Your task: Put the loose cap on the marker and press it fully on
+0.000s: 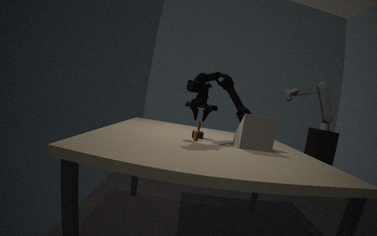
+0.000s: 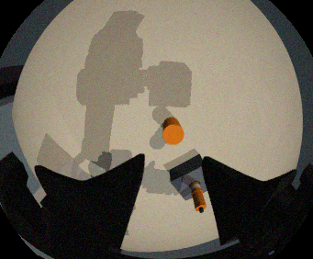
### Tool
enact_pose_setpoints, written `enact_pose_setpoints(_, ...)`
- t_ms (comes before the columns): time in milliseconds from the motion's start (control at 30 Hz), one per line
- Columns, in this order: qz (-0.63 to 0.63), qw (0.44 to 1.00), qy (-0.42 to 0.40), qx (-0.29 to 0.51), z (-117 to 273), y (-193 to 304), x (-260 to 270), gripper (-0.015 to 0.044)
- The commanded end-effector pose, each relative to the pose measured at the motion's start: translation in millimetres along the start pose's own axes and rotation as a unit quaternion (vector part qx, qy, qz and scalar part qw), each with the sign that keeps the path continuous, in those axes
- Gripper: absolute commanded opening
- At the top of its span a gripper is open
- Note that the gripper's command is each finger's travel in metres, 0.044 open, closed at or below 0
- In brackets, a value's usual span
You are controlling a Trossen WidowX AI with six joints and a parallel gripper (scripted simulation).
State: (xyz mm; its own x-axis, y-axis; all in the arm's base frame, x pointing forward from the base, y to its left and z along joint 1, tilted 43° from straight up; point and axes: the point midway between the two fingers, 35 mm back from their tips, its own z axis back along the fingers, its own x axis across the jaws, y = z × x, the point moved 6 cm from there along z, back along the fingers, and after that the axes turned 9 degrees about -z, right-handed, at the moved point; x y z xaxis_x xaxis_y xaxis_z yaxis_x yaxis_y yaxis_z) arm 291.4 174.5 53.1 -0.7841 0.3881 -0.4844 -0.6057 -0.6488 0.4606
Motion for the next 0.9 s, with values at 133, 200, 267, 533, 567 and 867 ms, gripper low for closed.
enact_pose_setpoints(133,0.005,1.0,0.006,-0.002,-32,-1,-4,0.0242)
enact_pose_setpoints(200,0.005,1.0,0.006,-0.002,-32,-1,-4,0.0242)
enact_pose_setpoints(267,0.005,1.0,0.006,-0.002,-37,-1,-3,0.0242)
enact_pose_setpoints(533,0.005,1.0,0.006,-0.002,-51,-2,-3,0.0242)
enact_pose_setpoints(567,0.005,1.0,0.006,-0.002,-52,-2,-3,0.0242)
enact_pose_setpoints(867,0.005,1.0,0.006,-0.002,-67,-2,-3,0.0242)
